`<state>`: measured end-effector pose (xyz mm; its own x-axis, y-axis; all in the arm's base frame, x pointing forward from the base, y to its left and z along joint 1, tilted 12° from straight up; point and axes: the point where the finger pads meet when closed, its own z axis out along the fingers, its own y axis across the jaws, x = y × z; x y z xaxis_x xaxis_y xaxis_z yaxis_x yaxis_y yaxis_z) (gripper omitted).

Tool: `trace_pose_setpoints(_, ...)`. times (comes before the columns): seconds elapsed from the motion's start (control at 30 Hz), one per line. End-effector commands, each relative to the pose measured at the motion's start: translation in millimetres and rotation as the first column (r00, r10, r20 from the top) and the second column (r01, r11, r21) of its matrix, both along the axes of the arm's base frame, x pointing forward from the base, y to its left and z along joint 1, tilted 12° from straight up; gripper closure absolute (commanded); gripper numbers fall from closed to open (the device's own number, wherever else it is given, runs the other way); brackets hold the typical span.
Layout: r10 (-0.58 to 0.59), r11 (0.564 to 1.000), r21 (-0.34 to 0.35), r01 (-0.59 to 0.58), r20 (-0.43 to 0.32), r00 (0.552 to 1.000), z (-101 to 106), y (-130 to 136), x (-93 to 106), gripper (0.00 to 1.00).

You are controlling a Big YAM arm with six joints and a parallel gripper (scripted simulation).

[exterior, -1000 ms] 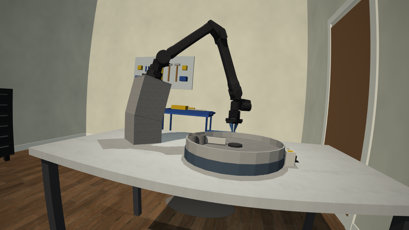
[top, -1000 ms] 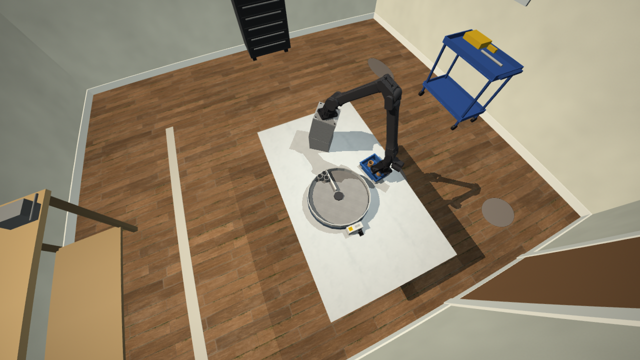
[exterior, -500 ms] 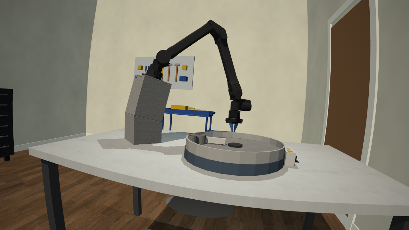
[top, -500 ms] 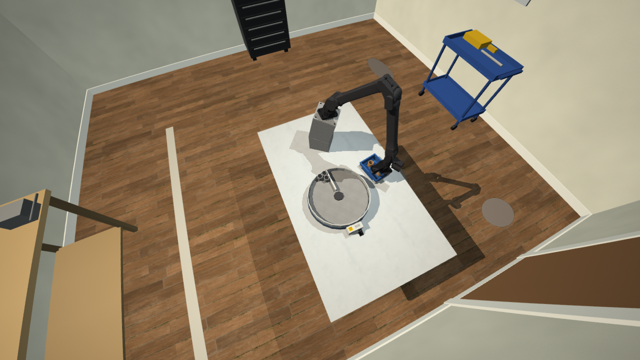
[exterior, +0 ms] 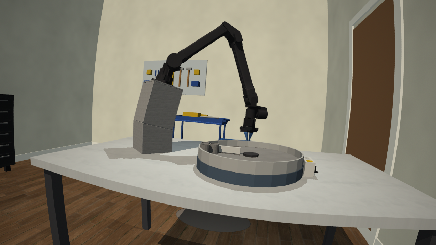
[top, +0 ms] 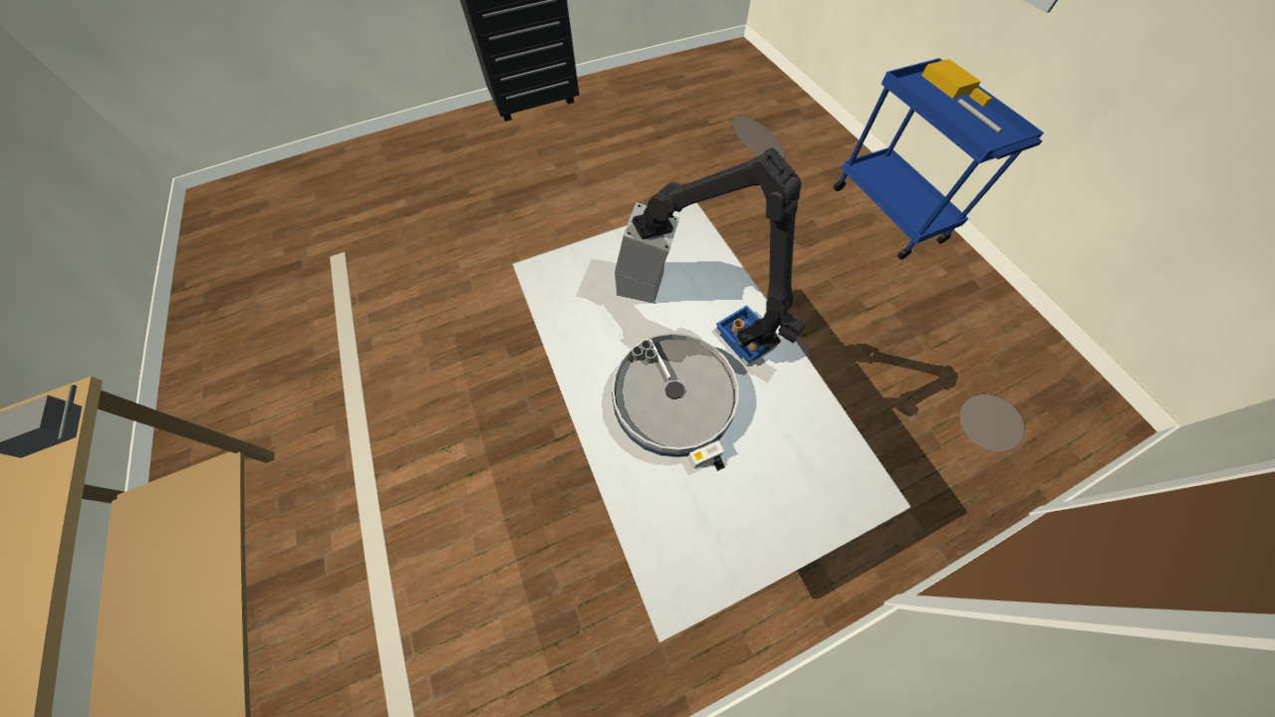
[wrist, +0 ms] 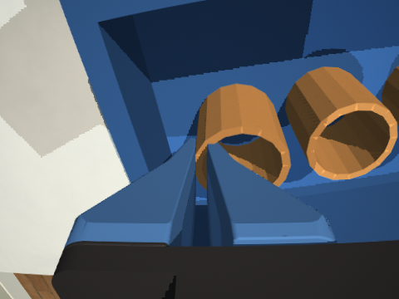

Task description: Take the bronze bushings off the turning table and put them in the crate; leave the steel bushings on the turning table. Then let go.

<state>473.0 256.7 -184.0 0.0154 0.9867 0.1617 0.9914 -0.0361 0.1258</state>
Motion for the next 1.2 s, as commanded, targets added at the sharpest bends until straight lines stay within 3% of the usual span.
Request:
trace_pose_setpoints(0.0, -0.002, 1.0, 0.015, 0.002, 0.038, 0.999, 6, 12, 15.8, 1.0)
trace_pose_setpoints(0.17, -0.002, 1.0, 0.012, 0.002, 0.033, 0.999, 1, 11, 14.1, 1.0)
trace_pose_setpoints(0.2, -0.003, 1.0, 0.02, 0.002, 0.049, 0.999, 14, 13, 19.2, 1.0)
trace_pose_setpoints(0.47, -0.002, 1.0, 0.012, 0.002, 0.033, 0.999, 2, 11, 13.3, 1.0)
trace_pose_setpoints(1.17, -0.002, 1.0, 0.013, 0.002, 0.034, 0.999, 3, 11, 13.8, 1.0)
